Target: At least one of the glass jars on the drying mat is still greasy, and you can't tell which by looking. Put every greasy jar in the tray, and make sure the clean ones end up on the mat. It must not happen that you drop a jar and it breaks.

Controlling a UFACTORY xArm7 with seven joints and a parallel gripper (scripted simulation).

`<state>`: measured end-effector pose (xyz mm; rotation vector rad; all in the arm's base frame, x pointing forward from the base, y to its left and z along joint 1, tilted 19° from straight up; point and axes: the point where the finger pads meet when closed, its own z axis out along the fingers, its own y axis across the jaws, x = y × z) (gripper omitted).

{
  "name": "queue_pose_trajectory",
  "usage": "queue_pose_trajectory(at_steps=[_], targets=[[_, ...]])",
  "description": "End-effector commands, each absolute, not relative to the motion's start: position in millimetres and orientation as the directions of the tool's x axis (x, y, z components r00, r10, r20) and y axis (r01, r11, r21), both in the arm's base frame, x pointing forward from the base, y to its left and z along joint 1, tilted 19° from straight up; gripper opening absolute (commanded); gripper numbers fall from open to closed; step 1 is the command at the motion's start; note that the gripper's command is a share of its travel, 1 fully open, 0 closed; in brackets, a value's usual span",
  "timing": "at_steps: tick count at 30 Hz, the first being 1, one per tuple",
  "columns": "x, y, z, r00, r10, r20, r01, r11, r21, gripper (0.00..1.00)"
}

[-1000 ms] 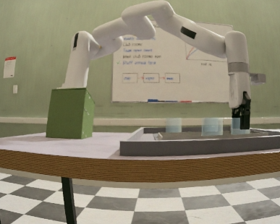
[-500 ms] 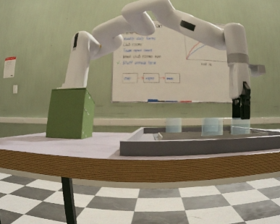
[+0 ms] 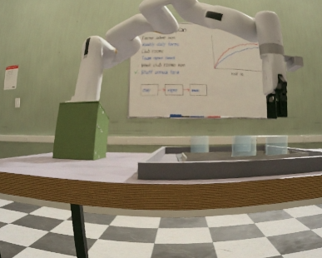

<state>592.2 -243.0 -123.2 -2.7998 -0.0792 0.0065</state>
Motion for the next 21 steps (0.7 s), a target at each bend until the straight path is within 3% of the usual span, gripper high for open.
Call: queue_pose_trajectory(at_steps=[1,21], targets=[[594,-252,-100,0.998,0.055,0.01,0.055,-0.942,-0.33,1.0],[592,-236,-94,0.998,0.055,0.01,0.055,-0.942,-0.33,1.0]])
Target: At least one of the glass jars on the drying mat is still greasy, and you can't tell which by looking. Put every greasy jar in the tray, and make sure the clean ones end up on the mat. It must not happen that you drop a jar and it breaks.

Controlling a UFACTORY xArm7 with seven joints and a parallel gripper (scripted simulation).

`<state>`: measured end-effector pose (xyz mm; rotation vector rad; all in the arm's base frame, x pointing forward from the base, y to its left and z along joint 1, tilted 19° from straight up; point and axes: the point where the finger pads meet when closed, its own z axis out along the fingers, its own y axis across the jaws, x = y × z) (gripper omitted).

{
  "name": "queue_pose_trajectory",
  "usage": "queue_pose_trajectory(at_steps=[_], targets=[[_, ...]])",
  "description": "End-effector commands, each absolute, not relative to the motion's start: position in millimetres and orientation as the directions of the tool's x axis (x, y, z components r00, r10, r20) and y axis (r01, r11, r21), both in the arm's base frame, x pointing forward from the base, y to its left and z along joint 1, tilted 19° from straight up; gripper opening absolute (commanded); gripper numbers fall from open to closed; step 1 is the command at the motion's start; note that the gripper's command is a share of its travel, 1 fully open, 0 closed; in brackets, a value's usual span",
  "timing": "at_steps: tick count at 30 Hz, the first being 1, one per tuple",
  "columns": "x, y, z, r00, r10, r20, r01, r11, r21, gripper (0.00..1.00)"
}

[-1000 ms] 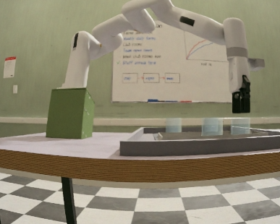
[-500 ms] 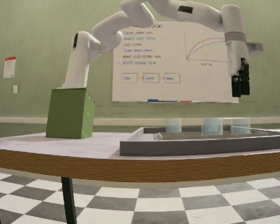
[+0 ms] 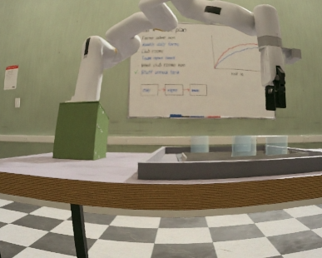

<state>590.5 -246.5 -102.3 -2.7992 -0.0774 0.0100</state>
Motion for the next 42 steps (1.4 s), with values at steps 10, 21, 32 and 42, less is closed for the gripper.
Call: queue_pose_trajectory(at_steps=[10,21,32,42], targets=[[584,-159,-67,0.998,0.055,0.01,0.055,-0.942,-0.33,1.0],[577,-89,-42,0.998,0.055,0.01,0.055,-0.942,-0.33,1.0],[568,-4,-13,0.998,0.055,0.01,0.055,-0.942,-0.33,1.0],[562,58,9,0.998,0.055,0.01,0.055,-0.942,-0.33,1.0]])
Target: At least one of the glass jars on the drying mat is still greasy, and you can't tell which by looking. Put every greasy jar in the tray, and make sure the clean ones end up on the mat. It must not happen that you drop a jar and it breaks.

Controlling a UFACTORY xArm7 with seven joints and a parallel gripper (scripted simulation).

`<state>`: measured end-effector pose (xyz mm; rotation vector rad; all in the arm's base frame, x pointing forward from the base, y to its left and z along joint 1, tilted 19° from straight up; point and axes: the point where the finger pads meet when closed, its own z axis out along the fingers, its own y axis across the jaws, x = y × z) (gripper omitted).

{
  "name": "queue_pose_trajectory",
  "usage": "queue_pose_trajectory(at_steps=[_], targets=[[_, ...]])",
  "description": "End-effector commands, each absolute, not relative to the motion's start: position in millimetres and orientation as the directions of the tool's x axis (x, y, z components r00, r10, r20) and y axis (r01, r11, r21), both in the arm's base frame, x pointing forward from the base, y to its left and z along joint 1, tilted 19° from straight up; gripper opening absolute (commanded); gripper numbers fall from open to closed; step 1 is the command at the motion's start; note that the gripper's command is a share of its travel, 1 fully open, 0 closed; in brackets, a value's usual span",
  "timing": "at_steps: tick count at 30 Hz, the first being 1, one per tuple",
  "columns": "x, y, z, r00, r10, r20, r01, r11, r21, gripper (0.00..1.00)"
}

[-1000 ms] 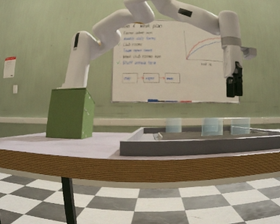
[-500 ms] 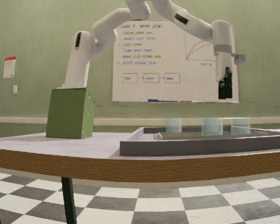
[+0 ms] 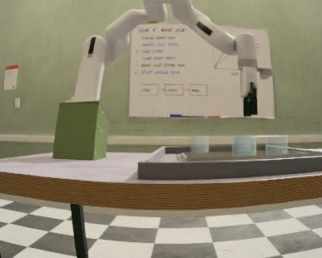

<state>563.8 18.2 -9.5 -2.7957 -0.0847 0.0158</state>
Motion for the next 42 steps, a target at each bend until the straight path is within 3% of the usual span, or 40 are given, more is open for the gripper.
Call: queue_pose_trajectory(at_steps=[1,11,24,42], targets=[[561,66,12,0.998,0.055,0.01,0.055,-0.942,-0.33,1.0],[555,128,34,0.998,0.055,0.01,0.055,-0.942,-0.33,1.0],[554,146,-18,0.998,0.055,0.01,0.055,-0.942,-0.33,1.0],[554,148,-22,0.998,0.055,0.01,0.055,-0.942,-0.33,1.0]])
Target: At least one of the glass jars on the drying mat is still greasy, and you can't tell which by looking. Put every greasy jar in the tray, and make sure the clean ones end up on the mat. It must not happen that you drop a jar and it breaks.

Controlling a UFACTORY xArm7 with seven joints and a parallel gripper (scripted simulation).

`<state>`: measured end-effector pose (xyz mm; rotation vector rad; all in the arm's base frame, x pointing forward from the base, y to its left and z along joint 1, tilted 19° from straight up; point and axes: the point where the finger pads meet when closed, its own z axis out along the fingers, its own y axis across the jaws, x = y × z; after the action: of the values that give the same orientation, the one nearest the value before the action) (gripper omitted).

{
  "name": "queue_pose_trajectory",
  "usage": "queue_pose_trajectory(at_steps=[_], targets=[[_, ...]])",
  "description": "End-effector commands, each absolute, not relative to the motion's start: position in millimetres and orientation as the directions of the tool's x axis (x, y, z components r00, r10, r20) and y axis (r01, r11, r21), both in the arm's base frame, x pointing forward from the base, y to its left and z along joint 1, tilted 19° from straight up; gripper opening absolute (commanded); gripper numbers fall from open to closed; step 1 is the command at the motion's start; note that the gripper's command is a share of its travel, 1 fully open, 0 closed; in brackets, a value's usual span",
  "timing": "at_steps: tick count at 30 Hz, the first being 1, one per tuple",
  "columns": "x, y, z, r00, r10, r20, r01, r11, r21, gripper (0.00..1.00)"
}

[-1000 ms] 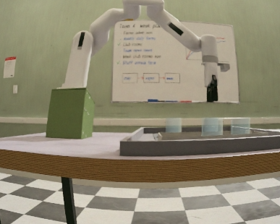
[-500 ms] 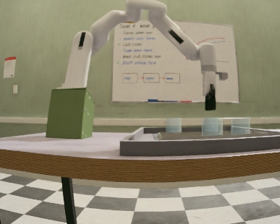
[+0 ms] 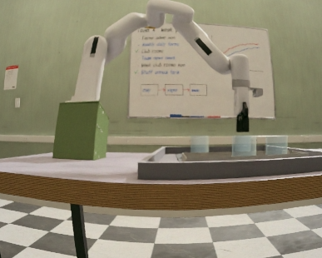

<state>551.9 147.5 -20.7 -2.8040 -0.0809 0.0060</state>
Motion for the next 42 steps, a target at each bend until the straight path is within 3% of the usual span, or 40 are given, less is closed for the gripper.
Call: queue_pose_trajectory(at_steps=[1,36,37,42], targets=[[554,148,-22,0.998,0.055,0.01,0.055,-0.942,-0.33,1.0],[554,163,-65,0.998,0.055,0.01,0.055,-0.942,-0.33,1.0],[554,163,-65,0.998,0.055,0.01,0.055,-0.942,-0.33,0.9],[554,163,-65,0.998,0.055,0.01,0.055,-0.942,-0.33,0.9]])
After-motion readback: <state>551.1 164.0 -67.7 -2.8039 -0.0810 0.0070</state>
